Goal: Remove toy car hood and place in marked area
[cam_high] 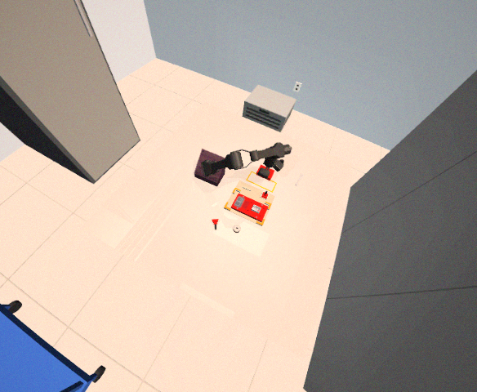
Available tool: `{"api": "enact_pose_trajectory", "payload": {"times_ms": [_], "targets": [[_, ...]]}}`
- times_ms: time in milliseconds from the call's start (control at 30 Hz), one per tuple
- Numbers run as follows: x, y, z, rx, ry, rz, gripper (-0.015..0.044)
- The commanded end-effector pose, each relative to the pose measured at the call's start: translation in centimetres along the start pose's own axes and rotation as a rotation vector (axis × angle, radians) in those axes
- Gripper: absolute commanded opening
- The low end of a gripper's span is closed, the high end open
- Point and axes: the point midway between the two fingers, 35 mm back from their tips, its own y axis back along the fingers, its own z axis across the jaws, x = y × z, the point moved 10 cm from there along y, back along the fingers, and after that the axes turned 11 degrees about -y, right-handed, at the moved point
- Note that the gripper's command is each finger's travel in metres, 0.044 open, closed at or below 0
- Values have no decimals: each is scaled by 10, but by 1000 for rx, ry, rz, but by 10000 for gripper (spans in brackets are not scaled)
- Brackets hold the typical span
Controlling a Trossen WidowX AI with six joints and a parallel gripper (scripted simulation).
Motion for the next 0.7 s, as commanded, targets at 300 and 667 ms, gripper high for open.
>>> {"api": "enact_pose_trajectory", "payload": {"times_ms": [300,667], "targets": [[0,-12,0,5,8,1,0],[0,-20,0,5,8,1,0]]}}
